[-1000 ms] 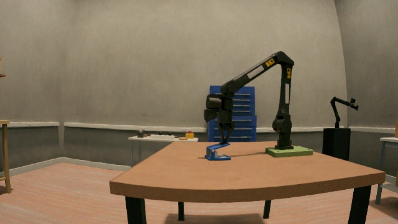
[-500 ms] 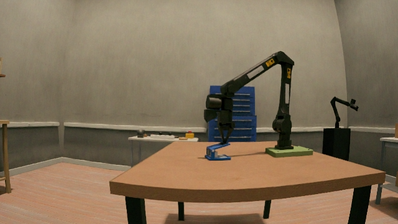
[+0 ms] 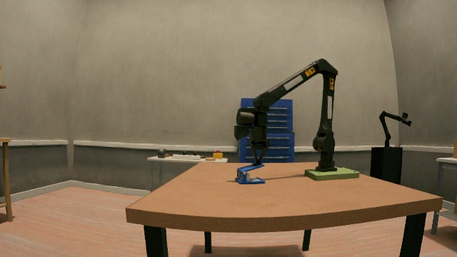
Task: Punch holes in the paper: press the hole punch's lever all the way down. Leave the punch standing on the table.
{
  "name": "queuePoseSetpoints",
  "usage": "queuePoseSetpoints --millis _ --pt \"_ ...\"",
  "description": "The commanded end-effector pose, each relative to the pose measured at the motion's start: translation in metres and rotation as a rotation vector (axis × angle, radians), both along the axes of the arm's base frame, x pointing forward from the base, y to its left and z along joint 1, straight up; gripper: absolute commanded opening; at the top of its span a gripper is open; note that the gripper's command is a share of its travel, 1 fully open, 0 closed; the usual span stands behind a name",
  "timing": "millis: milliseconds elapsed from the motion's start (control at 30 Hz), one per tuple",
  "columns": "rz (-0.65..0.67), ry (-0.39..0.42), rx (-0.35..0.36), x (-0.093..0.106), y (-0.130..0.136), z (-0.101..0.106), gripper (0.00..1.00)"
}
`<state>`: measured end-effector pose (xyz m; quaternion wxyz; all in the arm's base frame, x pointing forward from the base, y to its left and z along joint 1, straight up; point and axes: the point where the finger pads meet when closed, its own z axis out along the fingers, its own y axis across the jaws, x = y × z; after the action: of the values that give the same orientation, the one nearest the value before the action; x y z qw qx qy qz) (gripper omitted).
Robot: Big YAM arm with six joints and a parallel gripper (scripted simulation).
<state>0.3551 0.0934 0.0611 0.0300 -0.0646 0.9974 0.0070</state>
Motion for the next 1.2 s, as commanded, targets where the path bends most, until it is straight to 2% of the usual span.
queuePoseSetpoints --millis 0,333,1167 --pt "-0.006 0.055 -0.013 -0.0133 -0.0066 -0.0254 0.0" --pt "-0.003 0.053 -0.014 -0.0156 -0.0096 -0.0325 0.0" --pt "-0.002 0.052 -0.016 -0.0154 -0.0103 -0.0326 0.0"
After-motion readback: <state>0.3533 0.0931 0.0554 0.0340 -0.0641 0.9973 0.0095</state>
